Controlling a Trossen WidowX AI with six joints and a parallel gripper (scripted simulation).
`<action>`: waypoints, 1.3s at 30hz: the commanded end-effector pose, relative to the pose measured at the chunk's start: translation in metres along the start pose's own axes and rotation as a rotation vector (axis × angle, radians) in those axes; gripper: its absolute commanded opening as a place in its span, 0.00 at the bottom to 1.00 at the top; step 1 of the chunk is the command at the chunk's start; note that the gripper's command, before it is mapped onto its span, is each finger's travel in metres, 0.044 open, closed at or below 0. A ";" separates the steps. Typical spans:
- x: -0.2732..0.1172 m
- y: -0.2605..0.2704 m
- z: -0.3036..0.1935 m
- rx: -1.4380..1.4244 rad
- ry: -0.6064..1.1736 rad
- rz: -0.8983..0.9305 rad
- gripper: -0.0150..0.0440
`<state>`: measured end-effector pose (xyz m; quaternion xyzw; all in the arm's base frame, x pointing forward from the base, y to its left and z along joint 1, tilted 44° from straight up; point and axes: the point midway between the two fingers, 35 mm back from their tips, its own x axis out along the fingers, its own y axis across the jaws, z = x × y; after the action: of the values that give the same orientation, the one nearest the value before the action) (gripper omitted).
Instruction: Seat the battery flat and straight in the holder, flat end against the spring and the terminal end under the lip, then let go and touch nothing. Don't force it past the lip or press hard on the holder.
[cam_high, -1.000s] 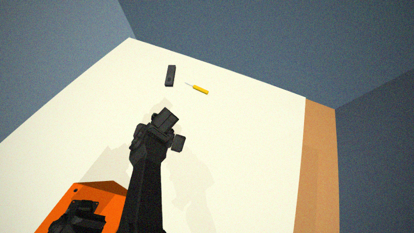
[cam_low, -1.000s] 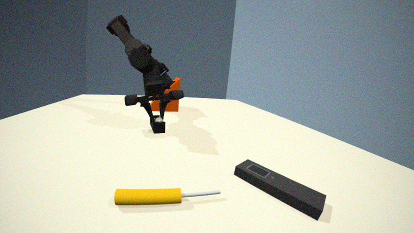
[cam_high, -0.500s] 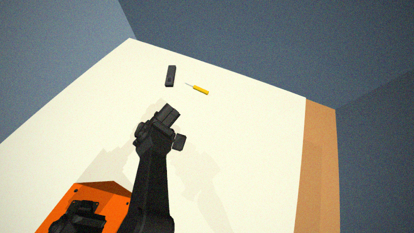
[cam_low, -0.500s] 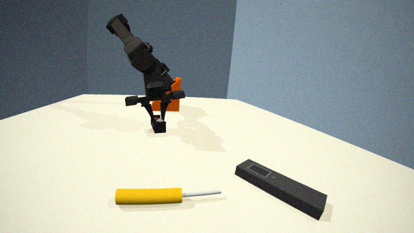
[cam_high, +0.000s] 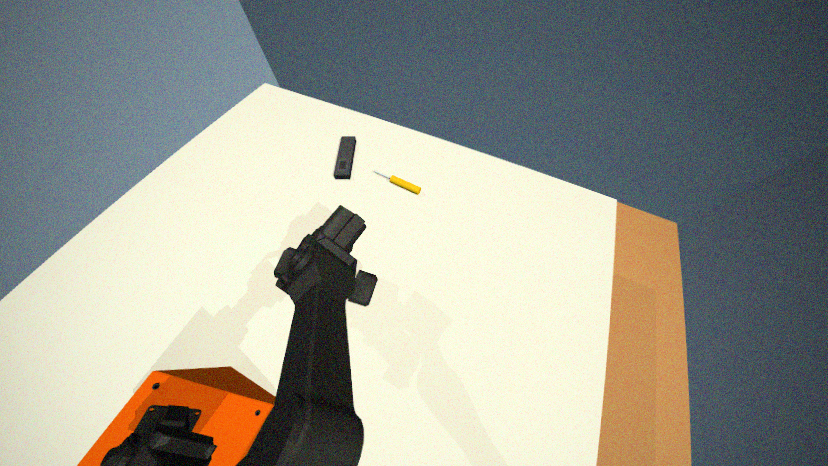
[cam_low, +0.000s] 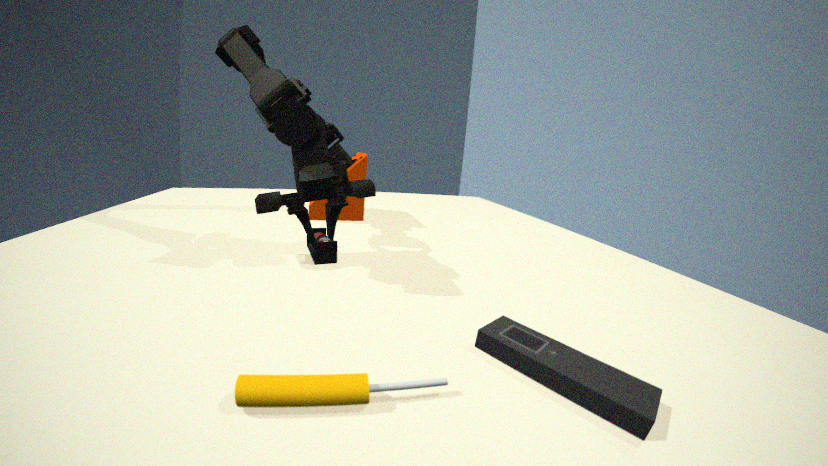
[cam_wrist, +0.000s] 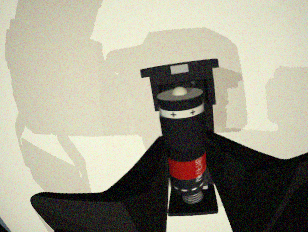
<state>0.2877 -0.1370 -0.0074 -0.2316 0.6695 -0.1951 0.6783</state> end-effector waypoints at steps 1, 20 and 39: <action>0.002 0.001 -0.005 -0.007 0.040 -0.004 0.39; 0.002 -0.003 -0.002 -0.001 0.110 0.006 0.39; 0.002 -0.004 0.010 0.001 0.123 0.014 0.39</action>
<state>0.2953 -0.1405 -0.0076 -0.2145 0.7121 -0.2018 0.6374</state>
